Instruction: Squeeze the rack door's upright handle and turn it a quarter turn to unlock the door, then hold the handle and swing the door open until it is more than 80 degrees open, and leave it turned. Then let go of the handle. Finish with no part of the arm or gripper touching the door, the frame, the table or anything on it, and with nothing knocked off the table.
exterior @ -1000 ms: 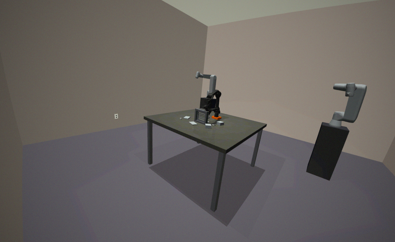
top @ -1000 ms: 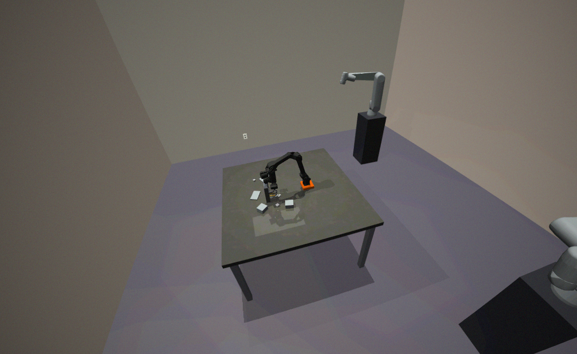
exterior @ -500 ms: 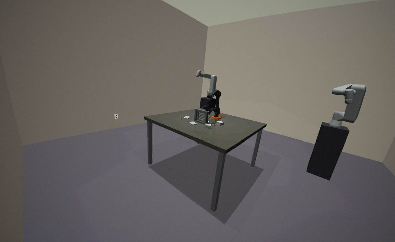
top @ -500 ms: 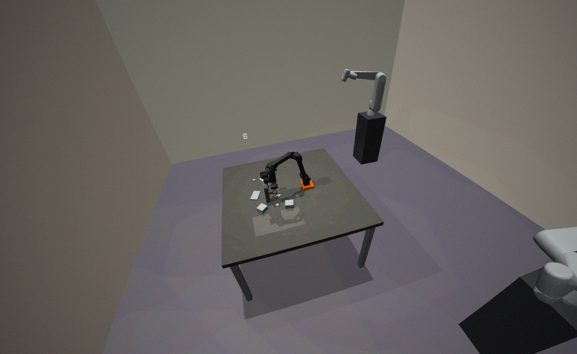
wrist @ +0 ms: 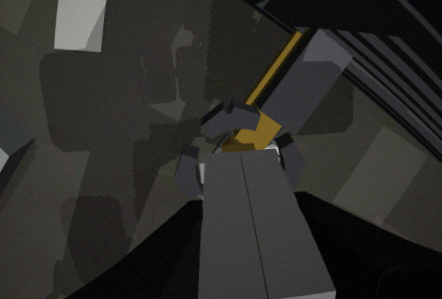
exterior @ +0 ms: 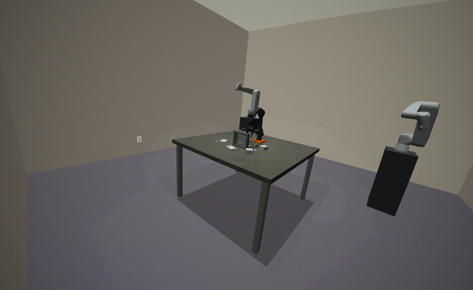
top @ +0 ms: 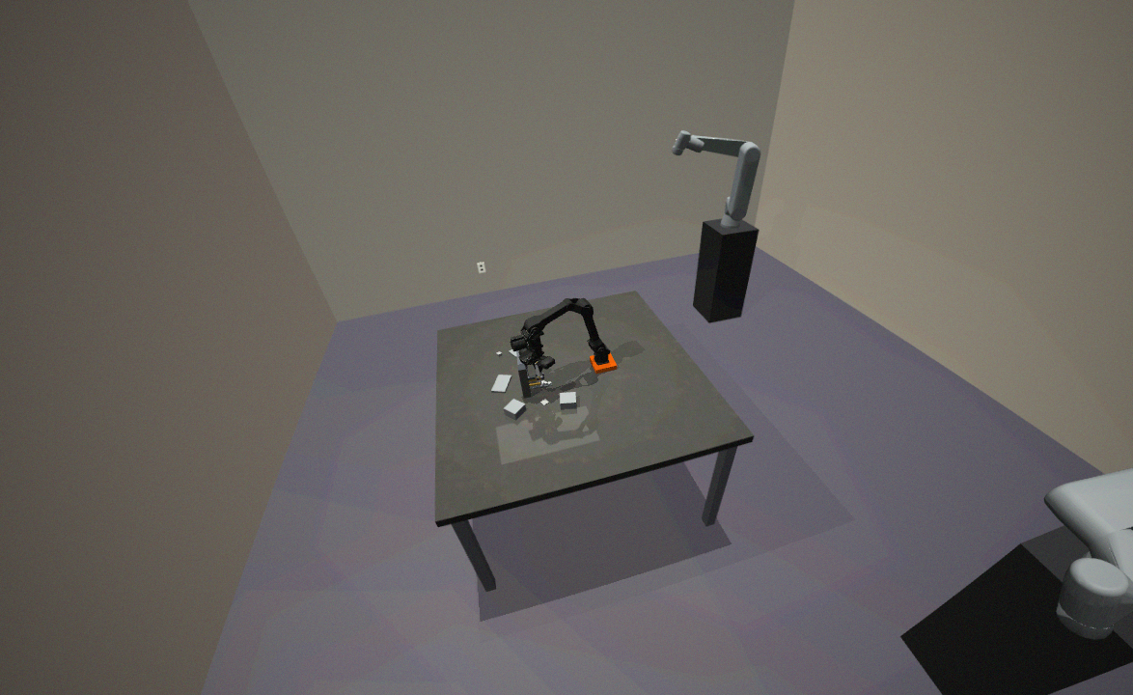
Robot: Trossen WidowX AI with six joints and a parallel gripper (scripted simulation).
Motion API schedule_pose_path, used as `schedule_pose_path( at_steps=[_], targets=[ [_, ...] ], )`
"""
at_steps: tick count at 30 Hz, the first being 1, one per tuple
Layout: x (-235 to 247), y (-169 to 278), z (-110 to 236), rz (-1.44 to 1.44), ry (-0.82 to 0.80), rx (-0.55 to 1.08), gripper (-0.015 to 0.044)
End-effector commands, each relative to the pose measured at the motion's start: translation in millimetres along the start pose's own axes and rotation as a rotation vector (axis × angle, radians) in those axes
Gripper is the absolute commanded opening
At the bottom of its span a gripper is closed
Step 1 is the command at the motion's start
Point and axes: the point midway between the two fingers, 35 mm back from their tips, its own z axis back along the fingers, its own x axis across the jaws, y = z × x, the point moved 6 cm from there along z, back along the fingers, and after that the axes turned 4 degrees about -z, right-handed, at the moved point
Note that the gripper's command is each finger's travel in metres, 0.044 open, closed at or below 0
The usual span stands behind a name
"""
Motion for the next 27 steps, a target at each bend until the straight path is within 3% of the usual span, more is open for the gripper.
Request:
schedule_pose_path(
  at_steps=[1,21,27],
  targets=[
    [-0.1,1.1,-1.3,0.186,0.000,0.005,0.0020],
    [0.0,1.1,-1.4,1.172,-0.003,0.005,0.0020],
    [0.0,1.1,-1.4,1.245,-0.003,0.005,0.0020]
  ],
)
